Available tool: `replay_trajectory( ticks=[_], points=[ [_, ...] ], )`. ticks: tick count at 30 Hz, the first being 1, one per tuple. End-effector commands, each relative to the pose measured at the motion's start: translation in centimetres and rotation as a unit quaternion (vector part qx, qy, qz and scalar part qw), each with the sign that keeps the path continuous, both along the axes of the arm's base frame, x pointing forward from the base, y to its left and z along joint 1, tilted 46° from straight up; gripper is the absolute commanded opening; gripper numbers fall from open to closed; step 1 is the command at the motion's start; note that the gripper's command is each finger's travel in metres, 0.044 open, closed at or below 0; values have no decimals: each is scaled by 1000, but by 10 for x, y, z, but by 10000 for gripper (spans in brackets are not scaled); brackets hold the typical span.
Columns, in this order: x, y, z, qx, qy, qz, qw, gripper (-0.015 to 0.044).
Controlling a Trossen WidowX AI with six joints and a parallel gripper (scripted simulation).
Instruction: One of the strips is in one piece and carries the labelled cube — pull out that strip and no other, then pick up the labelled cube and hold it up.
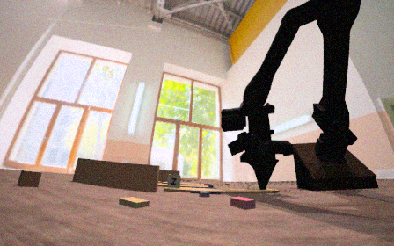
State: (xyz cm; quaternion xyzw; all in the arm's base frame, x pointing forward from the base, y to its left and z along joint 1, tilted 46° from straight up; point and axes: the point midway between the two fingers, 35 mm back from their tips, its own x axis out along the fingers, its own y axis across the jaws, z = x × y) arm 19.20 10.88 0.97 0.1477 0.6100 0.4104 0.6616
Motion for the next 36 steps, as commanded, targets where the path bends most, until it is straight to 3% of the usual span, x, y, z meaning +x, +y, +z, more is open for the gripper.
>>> replay_trajectory(
  ticks=[1, 36],
  points=[
    [-14, -2, -5, -5, 11, 6, 1000, 0],
    [-32, -8, -9, -5, 11, 6, 1000, 0]
  ],
)
